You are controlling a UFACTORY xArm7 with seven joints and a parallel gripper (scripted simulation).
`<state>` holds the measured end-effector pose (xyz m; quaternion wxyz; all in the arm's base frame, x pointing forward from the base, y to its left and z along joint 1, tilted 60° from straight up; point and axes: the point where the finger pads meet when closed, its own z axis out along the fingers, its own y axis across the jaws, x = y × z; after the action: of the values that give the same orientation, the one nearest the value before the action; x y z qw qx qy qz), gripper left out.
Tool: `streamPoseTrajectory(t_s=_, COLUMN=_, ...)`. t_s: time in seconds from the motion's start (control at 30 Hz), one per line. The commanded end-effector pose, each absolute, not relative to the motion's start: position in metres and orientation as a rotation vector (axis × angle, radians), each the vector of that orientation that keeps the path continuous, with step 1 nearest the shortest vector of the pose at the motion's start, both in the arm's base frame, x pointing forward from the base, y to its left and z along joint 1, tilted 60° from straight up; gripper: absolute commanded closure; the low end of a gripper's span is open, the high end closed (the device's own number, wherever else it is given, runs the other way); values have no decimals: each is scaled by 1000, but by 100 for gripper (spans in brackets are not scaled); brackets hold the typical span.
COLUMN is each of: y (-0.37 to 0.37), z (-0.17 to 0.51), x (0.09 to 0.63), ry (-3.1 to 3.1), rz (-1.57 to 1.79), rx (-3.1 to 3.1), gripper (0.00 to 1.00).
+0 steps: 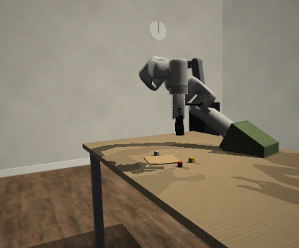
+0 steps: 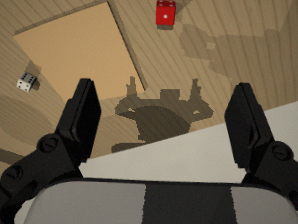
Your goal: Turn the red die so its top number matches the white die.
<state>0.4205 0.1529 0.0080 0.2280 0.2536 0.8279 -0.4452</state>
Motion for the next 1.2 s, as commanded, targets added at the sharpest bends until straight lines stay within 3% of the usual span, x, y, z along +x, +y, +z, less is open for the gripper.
streamPoseTrajectory(t_s=0.0, y=156, z=9, x=421, ry=2269, rz=-1210, rx=715, gripper=0)
streamPoseTrajectory(t_s=0.4, y=155, z=8, x=421, ry=2269, rz=-1210, rx=715, gripper=0)
streamPoseTrajectory(t_s=0.73, y=113, z=-22, x=424, ry=2269, rz=-1210, rx=715, gripper=0)
streamPoseTrajectory(t_s=0.77, y=113, z=-22, x=424, ry=2269, rz=-1210, rx=715, gripper=64)
streamPoseTrajectory(t_s=1.17, y=113, z=-22, x=424, ry=2269, rz=-1210, rx=715, gripper=64)
